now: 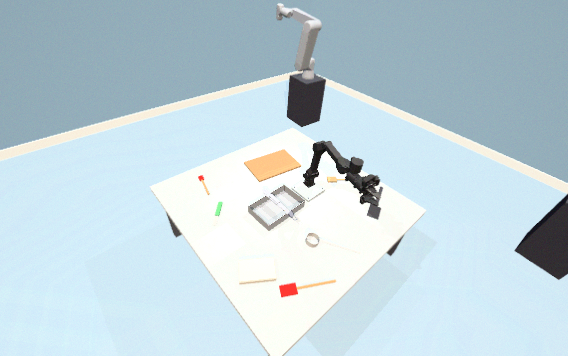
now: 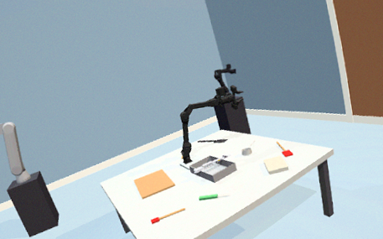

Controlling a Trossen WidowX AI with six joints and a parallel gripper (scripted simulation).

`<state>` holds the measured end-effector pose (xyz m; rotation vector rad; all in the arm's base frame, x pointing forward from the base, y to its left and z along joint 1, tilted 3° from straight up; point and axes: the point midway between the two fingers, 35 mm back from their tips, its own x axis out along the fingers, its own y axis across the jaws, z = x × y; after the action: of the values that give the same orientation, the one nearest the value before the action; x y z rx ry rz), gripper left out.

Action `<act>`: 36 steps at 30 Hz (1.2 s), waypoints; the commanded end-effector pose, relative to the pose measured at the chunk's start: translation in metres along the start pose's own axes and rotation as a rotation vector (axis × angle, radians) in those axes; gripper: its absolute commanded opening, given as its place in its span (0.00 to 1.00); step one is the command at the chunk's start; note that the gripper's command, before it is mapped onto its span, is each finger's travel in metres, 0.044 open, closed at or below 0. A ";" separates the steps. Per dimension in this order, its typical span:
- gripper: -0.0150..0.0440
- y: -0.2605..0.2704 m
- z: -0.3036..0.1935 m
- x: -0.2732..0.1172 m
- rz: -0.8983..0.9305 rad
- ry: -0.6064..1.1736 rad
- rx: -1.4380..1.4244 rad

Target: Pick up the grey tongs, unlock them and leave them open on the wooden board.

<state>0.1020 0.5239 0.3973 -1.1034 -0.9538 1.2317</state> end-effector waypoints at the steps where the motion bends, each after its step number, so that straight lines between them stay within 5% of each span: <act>1: 0.69 0.021 -0.062 -0.024 0.083 0.164 0.040; 18: 0.69 0.135 -0.251 -0.224 0.420 0.874 0.267; 29: 0.69 0.224 -0.272 -0.382 0.631 1.286 0.487; 36: 0.69 0.229 -0.271 -0.394 0.644 1.309 0.503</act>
<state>0.2700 0.1082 0.1252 -1.4752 0.6910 0.8388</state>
